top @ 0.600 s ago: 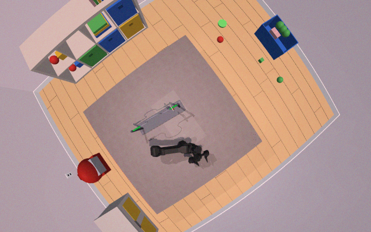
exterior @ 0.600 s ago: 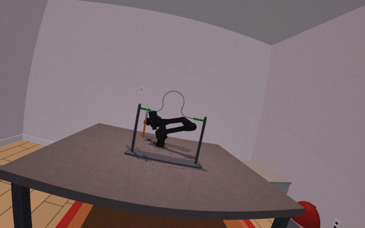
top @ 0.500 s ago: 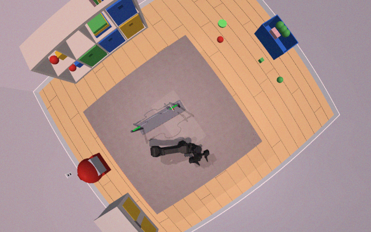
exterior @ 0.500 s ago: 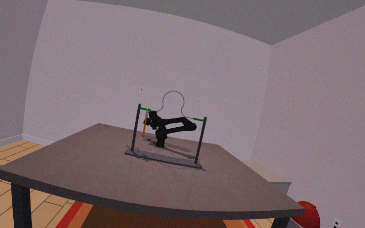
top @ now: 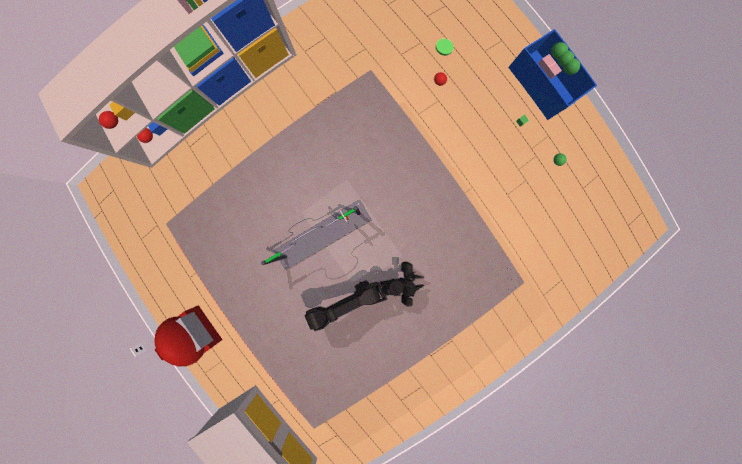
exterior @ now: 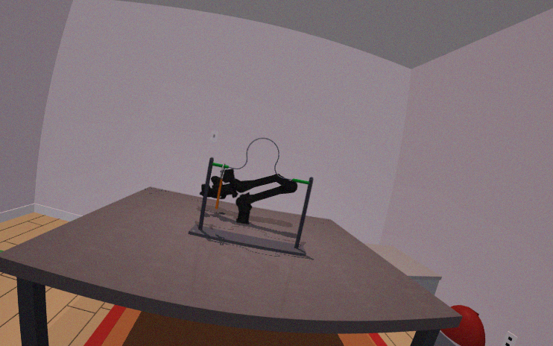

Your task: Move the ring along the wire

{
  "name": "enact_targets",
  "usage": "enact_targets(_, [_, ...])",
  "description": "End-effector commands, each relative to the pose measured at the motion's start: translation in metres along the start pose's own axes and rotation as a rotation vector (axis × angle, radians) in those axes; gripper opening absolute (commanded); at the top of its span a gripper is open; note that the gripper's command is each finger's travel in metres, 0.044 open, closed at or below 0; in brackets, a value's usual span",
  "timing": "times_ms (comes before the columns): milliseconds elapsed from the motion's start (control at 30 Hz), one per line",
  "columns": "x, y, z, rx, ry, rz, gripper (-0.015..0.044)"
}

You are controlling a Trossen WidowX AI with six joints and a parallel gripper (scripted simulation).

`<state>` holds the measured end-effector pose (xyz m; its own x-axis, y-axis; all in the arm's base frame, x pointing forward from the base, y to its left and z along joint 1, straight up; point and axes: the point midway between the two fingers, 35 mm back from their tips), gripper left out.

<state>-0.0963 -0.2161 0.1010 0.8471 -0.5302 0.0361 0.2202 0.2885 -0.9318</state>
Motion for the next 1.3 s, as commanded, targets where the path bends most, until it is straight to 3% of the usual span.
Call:
enact_targets(0, [0.06, 0.018, 0.008, 0.046, -0.344, 0.16, 0.016])
enact_targets(333, [0.166, 0.054, 0.095, -0.002, -1.17, 0.48, 0.016])
enact_targets(633, [0.185, 0.082, 0.21, -0.175, -1.91, 0.644, 0.016])
enact_targets(1267, [0.209, 0.069, 0.231, -0.193, -1.958, 0.661, 0.016])
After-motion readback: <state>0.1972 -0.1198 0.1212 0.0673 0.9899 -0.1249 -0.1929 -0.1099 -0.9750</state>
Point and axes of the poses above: the point midway between the two fingers, 35 mm back from their tips, its own z axis back along the fingers, its own x axis across the jaws, y = z × x, and after that the axes turned 6 degrees about z, right-handed
